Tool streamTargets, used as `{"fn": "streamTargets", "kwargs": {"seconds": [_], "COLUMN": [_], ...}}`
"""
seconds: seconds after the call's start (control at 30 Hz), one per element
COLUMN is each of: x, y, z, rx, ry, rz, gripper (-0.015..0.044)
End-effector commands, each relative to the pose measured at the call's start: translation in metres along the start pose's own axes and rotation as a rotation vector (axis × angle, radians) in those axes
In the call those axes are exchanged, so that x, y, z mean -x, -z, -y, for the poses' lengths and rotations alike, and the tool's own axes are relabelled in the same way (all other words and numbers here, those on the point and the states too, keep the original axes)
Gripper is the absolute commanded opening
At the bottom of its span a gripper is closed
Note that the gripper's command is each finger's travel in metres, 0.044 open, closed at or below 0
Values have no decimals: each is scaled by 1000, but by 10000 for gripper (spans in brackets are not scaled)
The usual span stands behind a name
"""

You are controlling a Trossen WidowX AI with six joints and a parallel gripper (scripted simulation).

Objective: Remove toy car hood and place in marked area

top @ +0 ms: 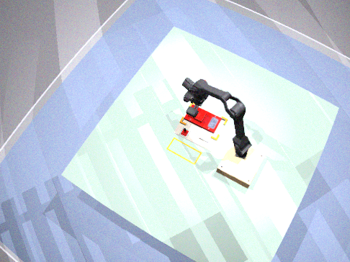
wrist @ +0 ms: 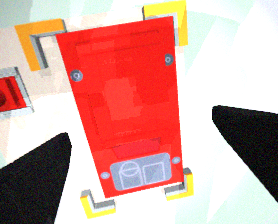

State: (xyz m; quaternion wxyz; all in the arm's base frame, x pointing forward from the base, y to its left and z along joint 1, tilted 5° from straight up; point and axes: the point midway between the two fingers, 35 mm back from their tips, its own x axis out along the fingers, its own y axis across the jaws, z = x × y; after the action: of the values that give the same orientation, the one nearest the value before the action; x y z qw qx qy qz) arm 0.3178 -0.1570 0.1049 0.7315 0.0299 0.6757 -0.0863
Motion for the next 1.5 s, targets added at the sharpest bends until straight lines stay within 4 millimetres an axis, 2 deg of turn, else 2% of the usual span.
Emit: {"fn": "streamTargets", "kwargs": {"seconds": [0.0, 1.47], "x": [-2, -29], "y": [0, -2], "z": [-2, -2], "rx": [15, 15], "ry": [-10, -9], "rz": [0, 0], "gripper": [440, 440]}}
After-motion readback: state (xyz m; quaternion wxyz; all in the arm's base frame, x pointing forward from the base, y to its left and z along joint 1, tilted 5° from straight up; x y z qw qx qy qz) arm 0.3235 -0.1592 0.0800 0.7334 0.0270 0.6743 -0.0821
